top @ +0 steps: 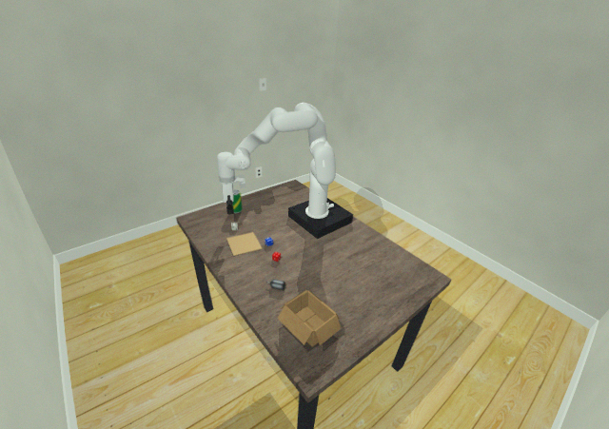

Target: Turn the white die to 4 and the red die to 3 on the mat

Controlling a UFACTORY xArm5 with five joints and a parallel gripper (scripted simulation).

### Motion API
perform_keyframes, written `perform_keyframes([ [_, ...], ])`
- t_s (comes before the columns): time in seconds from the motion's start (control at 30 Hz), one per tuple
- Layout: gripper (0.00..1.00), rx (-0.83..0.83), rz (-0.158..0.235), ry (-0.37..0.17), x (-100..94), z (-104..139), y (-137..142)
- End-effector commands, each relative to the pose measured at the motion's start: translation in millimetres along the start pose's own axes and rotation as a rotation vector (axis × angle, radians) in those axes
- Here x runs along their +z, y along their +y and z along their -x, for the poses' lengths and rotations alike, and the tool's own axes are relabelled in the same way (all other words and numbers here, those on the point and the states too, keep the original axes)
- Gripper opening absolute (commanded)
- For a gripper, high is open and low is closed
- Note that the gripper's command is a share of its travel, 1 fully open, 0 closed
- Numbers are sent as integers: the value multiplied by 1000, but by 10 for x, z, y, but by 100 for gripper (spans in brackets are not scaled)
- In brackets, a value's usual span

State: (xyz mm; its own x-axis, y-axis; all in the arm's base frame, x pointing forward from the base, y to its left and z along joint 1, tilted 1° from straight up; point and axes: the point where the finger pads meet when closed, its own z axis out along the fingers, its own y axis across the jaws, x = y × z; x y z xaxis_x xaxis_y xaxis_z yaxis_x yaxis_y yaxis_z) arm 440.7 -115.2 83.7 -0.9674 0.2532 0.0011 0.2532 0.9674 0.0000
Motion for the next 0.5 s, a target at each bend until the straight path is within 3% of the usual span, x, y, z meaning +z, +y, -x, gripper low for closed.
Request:
perform_keyframes([
  [0.0, 100, 0, 0, -4, -14, 14, 0],
  [0.1, 100, 7, 0, -4, 7, 5, -1],
  [0.33, 100, 89, 0, -3, 261, -123, -13],
  [0.37, 47, 89, 0, -3, 261, -123, -13],
  [0.47, 47, 89, 0, -3, 261, -123, -13],
])
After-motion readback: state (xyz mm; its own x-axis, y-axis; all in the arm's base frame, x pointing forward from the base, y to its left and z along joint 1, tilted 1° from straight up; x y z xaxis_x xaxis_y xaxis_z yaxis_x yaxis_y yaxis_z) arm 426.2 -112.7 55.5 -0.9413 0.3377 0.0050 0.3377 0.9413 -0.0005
